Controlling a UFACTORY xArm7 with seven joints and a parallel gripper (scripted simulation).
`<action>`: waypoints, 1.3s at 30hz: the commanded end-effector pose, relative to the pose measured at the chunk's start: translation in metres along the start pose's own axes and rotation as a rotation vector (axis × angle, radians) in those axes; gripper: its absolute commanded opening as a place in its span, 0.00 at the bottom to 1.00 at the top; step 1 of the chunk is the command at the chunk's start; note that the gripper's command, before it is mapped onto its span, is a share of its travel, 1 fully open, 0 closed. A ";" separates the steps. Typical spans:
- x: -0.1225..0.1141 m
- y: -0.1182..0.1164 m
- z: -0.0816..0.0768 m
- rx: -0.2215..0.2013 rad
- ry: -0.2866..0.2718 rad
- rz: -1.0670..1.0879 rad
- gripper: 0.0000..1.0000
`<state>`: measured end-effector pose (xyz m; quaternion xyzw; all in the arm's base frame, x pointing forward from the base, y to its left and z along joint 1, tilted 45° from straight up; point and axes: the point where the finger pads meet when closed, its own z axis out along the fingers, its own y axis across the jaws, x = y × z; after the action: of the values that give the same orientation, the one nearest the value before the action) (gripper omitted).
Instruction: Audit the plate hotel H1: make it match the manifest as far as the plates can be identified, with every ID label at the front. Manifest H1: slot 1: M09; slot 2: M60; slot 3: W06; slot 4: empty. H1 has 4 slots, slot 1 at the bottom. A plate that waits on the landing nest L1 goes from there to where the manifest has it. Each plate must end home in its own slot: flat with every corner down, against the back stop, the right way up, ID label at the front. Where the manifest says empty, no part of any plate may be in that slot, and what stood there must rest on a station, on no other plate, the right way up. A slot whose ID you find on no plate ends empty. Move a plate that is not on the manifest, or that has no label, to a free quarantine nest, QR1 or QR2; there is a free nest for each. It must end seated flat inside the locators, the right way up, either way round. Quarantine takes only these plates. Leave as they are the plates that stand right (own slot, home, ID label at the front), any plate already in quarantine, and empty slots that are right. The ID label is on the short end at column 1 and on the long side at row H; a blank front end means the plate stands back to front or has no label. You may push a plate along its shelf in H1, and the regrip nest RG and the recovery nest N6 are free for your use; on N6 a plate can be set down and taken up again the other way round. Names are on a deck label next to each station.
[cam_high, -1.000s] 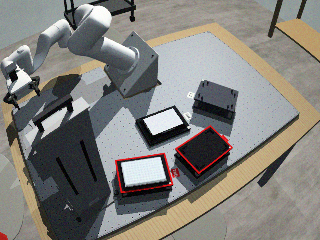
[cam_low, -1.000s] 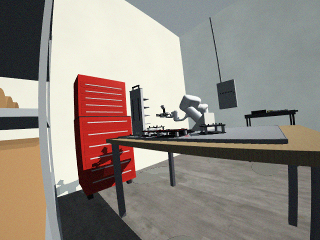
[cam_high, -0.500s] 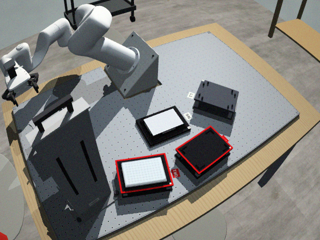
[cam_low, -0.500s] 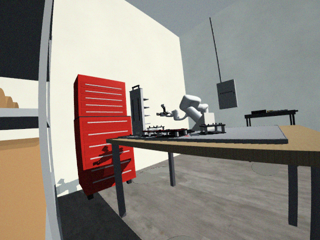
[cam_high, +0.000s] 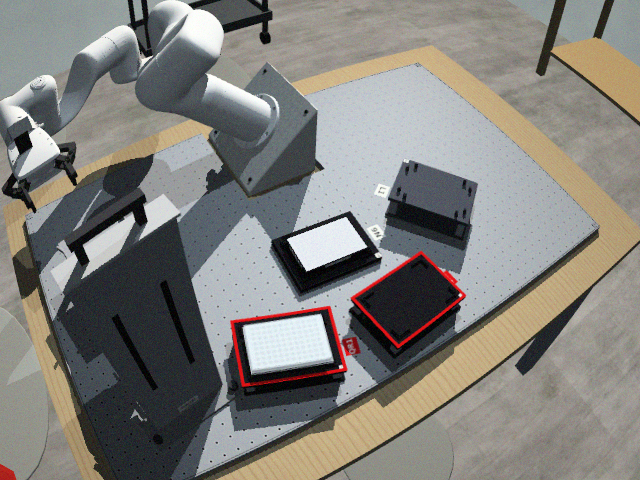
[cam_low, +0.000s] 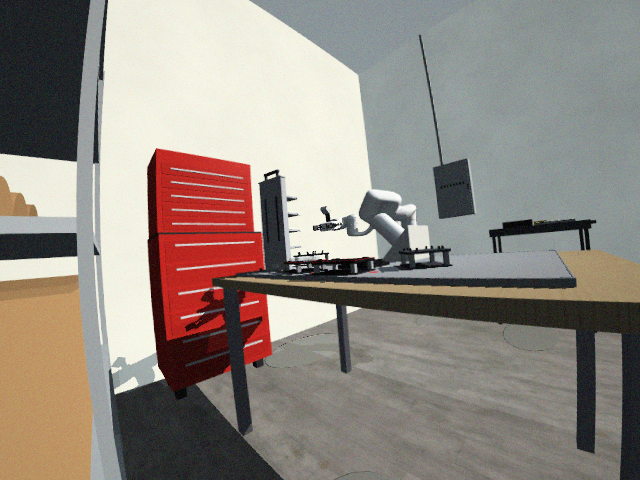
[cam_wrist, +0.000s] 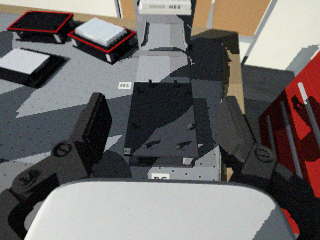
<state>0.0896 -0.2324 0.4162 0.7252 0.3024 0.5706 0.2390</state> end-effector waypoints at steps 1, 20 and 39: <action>0.000 0.000 0.000 0.000 -0.055 0.000 1.00; 0.001 0.000 0.000 -0.001 -0.338 0.000 1.00; 0.001 0.001 -0.001 -0.002 -0.621 0.000 1.00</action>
<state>0.0894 -0.2325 0.4162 0.8546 0.2243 0.3482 0.3131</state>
